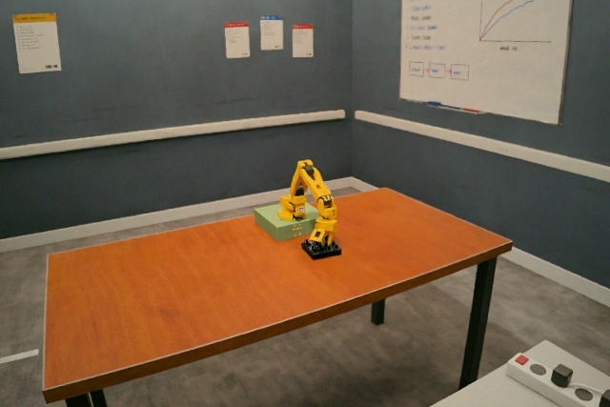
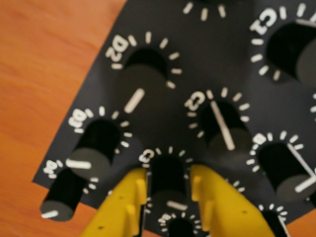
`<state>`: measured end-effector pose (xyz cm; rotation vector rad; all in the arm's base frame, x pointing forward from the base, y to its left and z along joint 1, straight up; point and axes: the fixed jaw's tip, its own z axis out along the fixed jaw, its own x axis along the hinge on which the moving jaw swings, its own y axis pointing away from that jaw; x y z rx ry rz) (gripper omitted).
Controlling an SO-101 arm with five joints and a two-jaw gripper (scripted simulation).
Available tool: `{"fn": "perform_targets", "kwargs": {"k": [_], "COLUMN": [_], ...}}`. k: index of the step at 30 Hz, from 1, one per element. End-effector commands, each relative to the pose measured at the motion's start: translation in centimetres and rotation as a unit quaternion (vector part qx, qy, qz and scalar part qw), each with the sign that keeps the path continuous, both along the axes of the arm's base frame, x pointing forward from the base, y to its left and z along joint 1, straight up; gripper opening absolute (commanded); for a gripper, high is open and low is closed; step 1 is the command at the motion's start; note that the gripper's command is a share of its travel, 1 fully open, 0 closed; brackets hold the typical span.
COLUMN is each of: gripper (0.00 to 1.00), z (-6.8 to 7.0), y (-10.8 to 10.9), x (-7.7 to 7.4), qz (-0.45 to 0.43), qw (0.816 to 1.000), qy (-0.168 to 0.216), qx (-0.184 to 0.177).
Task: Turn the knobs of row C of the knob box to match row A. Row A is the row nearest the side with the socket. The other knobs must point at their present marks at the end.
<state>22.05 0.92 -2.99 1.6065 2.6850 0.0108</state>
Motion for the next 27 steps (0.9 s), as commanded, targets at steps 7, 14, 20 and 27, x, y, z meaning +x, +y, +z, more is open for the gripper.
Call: {"fn": "perform_targets", "kwargs": {"k": [7,14,20,27], "gripper": [0.1,0.1,0.1,0.09], "z": [-0.19,-0.19,-0.19,-0.19], "y": [0.21,0.15,0.1,0.09], "x": [-0.31,-0.43,-0.53,-0.53], "qz": [0.0,0.0,0.0,0.0], "qw": [1.0,1.0,1.0,1.0], "qy": [0.007,0.007,0.007,0.007], "qx": [0.0,0.0,0.0,0.0]}}
